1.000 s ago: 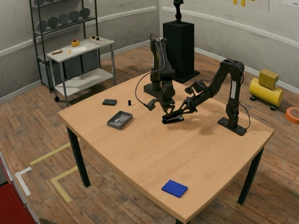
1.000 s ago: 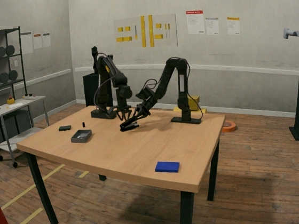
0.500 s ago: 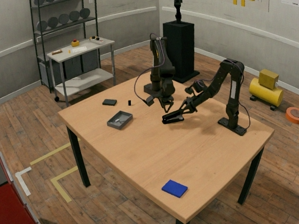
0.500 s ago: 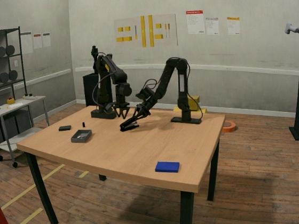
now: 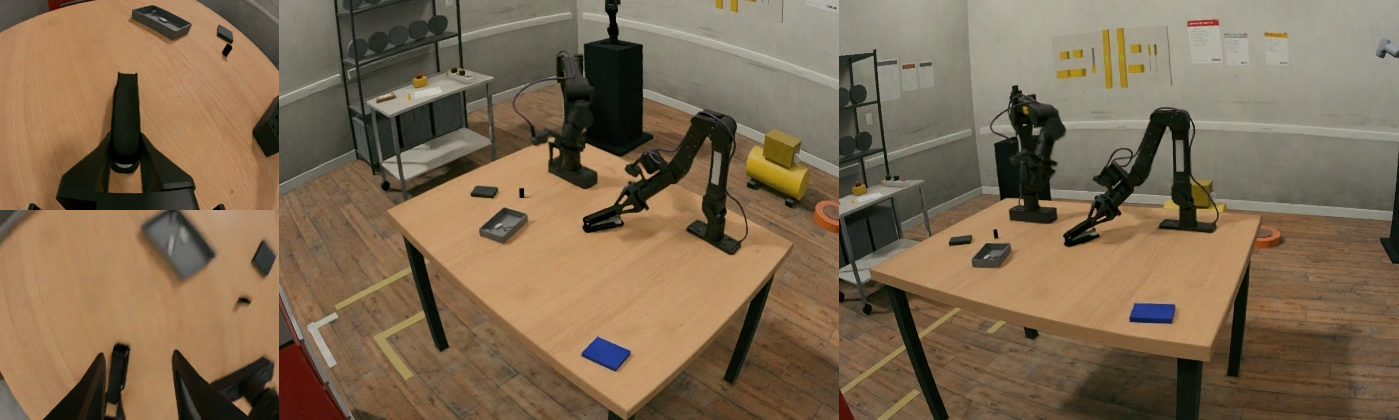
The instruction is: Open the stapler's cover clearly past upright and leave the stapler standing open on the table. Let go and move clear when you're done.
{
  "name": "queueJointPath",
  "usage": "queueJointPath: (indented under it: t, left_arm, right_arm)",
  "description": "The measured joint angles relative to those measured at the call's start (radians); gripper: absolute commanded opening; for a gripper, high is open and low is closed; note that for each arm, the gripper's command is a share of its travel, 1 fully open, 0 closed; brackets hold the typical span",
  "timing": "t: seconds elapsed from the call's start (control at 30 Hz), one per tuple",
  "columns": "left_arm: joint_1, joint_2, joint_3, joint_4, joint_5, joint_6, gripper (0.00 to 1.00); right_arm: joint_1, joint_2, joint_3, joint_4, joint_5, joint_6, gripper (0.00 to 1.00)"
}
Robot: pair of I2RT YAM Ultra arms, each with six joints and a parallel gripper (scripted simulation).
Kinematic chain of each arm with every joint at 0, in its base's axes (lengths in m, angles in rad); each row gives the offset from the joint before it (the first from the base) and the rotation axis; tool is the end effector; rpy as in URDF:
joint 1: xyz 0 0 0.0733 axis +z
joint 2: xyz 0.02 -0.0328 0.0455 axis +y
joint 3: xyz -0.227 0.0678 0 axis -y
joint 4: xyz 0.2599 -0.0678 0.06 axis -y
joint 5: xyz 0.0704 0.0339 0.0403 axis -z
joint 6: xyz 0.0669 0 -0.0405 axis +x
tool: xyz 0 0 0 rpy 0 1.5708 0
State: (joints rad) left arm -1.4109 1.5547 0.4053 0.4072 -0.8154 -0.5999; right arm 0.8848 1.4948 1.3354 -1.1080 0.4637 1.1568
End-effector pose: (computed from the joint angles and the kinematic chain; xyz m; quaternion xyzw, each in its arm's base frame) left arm 0.0910 -0.2517 0.0544 0.1848 0.8352 -0.1176 0.5045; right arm 0.2172 0.2198 0.2388 0.1648 0.9485 0.0067 0.2705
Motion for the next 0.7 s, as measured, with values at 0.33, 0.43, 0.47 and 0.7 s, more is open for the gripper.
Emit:
queueJointPath:
  t: [0.33, 0.43, 0.47, 0.7]
  left_arm:
    - [0.0, 0.0, 0.0, 0.0, 0.0, 0.0, 0.21]
    - [0.0, 0.0, 0.0, 0.0, 0.0, 0.0, 0.21]
    - [0.0, 0.0, 0.0, 0.0, 0.0, 0.0, 0.21]
    - [0.0, 0.0, 0.0, 0.0, 0.0, 0.0, 0.21]
  right_arm:
    - [-0.132, -0.209, -0.089, 0.16, 0.162, -0.354, 0.57]
    - [-0.199, -0.295, -0.118, 0.25, 0.171, -0.486, 0.57]
    - [-0.222, -0.32, -0.126, 0.285, 0.17, -0.531, 0.57]
    - [-0.372, -0.421, -0.18, 0.529, 0.103, -0.811, 0.57]
